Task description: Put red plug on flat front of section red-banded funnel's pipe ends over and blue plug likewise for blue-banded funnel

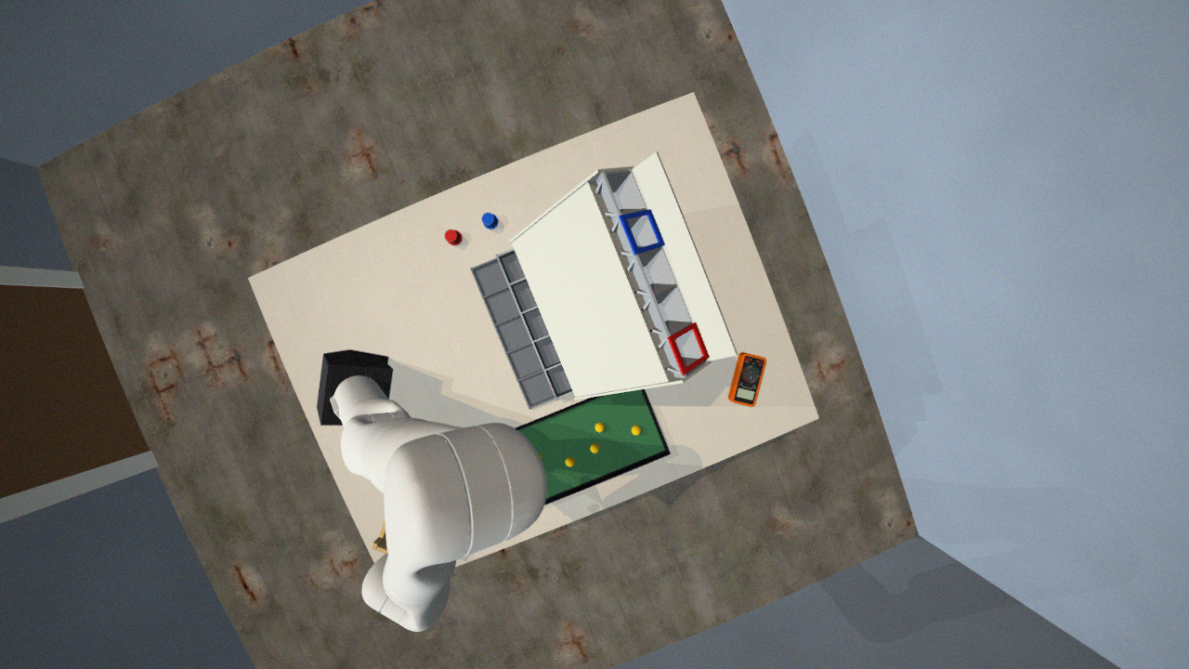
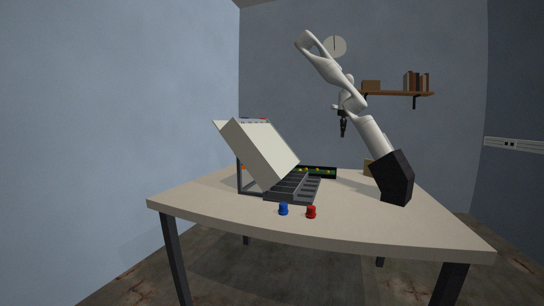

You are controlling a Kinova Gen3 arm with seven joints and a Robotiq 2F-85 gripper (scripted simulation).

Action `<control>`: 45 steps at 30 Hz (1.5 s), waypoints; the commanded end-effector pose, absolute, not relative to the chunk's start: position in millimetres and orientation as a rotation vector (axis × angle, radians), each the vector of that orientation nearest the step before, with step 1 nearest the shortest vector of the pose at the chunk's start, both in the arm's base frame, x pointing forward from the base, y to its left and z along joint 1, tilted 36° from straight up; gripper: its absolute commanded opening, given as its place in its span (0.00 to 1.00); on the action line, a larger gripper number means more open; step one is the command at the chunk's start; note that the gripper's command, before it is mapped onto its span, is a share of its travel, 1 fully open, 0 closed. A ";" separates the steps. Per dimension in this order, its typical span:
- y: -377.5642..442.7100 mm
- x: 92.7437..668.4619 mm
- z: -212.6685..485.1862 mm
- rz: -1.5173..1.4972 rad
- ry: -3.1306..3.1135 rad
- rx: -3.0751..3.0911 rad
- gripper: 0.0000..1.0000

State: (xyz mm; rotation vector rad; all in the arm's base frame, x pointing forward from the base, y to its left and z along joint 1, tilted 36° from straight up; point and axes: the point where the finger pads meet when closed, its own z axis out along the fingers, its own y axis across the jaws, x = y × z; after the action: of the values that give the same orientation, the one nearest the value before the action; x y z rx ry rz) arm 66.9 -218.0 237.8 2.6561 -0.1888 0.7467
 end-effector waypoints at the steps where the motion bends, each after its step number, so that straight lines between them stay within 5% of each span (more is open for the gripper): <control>1: -250.5 100.8 227.3 0.742 -0.186 2.661 0.50; 45: -311.5 165.6 212.7 0.731 -0.175 2.663 0.50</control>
State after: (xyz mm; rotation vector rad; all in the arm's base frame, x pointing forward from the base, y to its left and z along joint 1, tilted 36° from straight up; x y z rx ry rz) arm 164.5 -309.3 212.7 2.6650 -0.1568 0.7252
